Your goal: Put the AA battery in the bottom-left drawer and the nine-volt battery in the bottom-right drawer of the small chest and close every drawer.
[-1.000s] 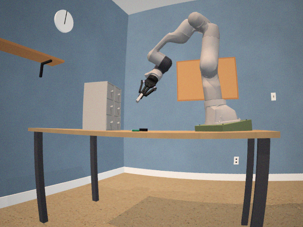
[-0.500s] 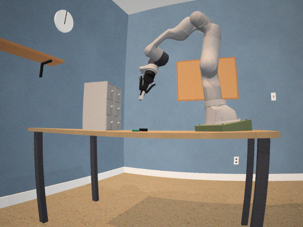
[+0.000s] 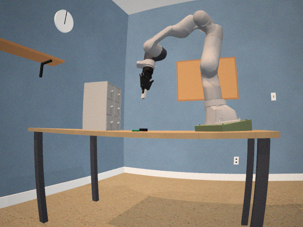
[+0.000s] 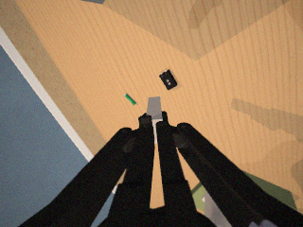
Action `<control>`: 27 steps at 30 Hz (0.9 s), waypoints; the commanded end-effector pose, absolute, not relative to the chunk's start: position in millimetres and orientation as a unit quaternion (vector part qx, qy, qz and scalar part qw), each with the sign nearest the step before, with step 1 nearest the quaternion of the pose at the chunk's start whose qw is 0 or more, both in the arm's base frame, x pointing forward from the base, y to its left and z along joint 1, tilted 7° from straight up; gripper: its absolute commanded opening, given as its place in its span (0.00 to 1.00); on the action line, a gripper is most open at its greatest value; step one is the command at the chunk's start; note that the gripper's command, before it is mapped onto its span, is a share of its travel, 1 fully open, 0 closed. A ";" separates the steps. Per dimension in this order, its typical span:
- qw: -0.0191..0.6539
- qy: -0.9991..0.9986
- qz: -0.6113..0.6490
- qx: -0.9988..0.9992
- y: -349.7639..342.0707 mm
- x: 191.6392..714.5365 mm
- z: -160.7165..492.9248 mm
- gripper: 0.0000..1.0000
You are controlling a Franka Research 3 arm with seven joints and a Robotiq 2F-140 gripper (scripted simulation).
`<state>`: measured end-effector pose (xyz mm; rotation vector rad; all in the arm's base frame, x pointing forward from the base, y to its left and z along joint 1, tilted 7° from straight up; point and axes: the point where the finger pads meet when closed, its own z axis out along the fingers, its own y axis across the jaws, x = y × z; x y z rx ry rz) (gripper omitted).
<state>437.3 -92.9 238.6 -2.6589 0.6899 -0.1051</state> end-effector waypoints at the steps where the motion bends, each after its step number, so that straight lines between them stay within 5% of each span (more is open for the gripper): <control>1: 0.166 0.183 -0.041 -0.968 -93.8 432.5 240.7 0.00; 27: 0.060 0.018 -0.051 -0.997 -95.2 418.3 251.9 0.00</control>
